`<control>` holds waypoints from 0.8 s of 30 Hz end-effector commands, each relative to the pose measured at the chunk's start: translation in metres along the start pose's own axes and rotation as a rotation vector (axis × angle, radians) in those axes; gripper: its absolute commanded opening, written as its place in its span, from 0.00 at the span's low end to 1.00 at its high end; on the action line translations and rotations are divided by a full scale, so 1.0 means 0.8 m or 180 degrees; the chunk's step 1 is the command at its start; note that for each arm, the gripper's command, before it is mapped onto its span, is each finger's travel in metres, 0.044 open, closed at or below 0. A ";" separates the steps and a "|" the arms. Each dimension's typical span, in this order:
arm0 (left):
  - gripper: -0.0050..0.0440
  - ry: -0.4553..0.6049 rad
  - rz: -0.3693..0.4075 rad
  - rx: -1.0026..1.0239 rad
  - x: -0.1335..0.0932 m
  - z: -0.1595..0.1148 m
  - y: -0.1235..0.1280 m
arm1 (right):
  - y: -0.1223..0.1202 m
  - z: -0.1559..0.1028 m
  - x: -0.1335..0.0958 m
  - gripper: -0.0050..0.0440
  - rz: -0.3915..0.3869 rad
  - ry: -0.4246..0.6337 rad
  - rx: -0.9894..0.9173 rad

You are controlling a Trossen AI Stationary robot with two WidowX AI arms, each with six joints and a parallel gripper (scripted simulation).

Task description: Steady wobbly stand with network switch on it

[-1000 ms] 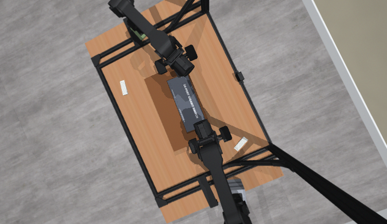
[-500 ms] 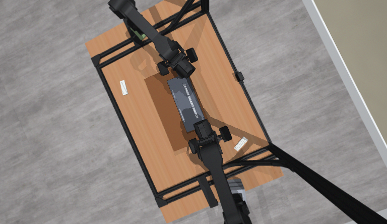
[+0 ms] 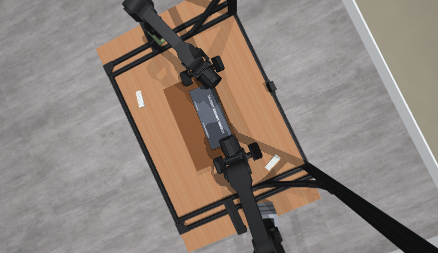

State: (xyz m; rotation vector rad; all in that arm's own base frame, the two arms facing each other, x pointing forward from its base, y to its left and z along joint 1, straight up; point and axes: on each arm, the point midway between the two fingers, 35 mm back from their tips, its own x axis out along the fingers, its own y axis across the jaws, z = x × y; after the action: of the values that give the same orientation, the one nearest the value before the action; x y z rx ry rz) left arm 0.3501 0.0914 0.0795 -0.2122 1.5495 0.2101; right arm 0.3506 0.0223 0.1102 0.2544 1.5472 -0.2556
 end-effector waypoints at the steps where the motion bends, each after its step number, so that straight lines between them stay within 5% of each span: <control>1: 0.10 0.0000 0.0000 0.0000 0.000 0.000 0.000 | 0.000 -0.002 0.011 0.10 -0.0002 0.0027 0.0006; 24: 0.10 0.0000 0.0000 0.0000 0.000 0.000 0.000 | 0.000 -0.002 0.014 0.10 -0.0002 0.0027 0.0006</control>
State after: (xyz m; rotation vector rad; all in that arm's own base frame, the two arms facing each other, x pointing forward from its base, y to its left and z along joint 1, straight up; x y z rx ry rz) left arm 0.3501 0.0914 0.0795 -0.2122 1.5495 0.2101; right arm 0.3500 0.0223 0.1088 0.2560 1.5377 -0.2535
